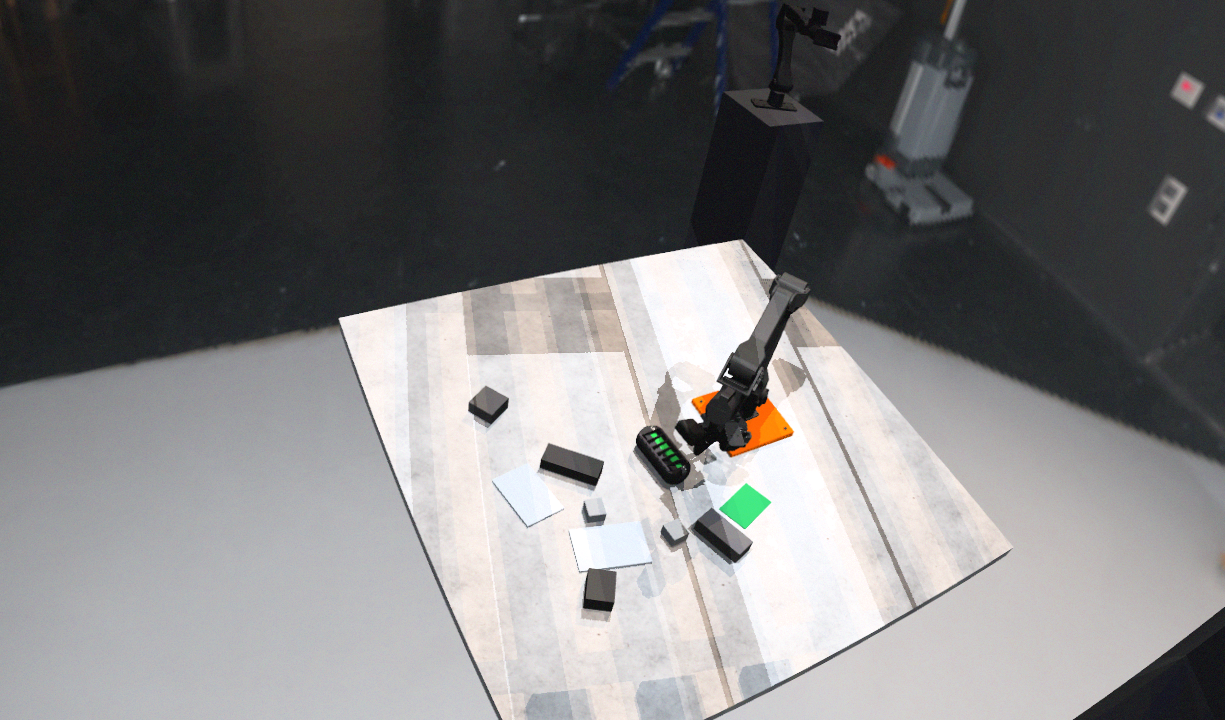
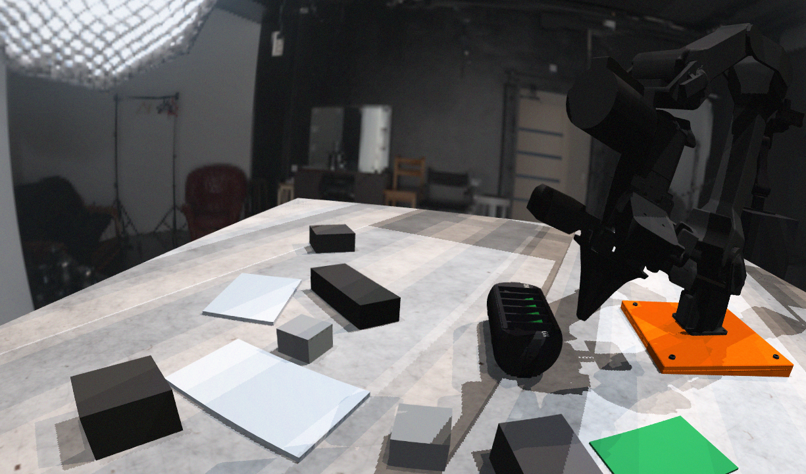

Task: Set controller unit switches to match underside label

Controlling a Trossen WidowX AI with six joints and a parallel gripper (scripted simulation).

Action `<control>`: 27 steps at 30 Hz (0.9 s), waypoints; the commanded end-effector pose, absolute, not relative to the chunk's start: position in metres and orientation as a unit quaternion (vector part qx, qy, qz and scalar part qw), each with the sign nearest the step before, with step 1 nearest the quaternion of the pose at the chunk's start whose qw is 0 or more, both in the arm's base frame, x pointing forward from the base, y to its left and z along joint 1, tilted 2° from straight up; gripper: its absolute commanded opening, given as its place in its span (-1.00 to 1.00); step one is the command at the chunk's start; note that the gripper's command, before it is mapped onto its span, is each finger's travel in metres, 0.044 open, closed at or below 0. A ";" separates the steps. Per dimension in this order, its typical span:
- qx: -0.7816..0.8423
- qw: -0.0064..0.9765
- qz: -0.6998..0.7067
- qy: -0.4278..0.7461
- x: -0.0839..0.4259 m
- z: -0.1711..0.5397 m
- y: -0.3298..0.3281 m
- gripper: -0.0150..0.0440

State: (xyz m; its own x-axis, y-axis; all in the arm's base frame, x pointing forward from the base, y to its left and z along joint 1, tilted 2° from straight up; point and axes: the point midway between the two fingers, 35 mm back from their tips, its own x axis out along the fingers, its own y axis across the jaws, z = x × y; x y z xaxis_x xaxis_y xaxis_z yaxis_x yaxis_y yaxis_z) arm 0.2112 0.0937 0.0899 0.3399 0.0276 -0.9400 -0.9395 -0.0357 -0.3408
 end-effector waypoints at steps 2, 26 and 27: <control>-0.583 0.574 0.421 0.391 0.212 0.090 0.094 -0.49; -0.505 0.478 0.504 0.512 0.313 0.106 0.032 -0.49; -0.499 0.472 0.511 0.517 0.316 0.105 0.028 -0.49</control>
State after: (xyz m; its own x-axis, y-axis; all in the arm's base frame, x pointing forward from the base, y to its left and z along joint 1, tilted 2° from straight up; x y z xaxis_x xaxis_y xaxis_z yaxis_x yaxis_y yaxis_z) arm 0.3084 0.0363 0.1071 -0.0019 -0.0408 -0.9992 -0.9999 -0.0112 0.0023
